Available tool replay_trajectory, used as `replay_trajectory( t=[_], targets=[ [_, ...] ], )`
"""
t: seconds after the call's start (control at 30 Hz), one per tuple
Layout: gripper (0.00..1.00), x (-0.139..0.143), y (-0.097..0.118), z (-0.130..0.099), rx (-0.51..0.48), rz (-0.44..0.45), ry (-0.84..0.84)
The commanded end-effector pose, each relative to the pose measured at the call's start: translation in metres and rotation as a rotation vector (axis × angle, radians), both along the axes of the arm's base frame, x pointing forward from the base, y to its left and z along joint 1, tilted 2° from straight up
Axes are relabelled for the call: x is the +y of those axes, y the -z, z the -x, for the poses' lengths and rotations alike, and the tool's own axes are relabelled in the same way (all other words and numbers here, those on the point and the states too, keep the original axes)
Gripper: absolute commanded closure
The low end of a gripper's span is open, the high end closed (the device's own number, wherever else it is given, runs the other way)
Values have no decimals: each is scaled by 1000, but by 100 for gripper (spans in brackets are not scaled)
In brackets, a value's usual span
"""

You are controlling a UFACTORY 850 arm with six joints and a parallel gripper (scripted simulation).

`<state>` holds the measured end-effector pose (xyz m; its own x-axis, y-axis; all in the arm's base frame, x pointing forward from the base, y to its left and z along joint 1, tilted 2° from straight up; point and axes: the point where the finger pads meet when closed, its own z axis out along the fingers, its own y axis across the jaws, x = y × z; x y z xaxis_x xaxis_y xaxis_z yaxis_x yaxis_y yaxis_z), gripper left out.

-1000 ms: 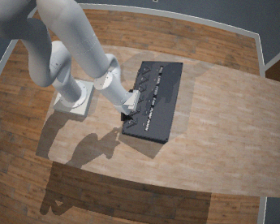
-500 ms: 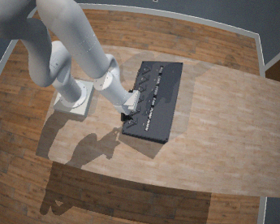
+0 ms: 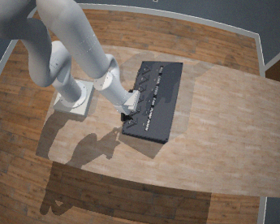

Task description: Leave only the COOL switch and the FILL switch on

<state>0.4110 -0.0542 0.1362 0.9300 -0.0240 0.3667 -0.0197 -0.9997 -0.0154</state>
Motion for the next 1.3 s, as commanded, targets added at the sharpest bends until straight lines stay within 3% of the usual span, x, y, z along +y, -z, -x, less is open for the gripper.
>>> replay_trajectory(
  t=[0.0, 0.77, 1.27],
  targets=[
    [0, 0, -1, -1, -2, 0, 0],
    [0, -14, 0, 0, -2, 0, 0],
    [0, -64, 0, 1, -2, 0, 0]
  ],
)
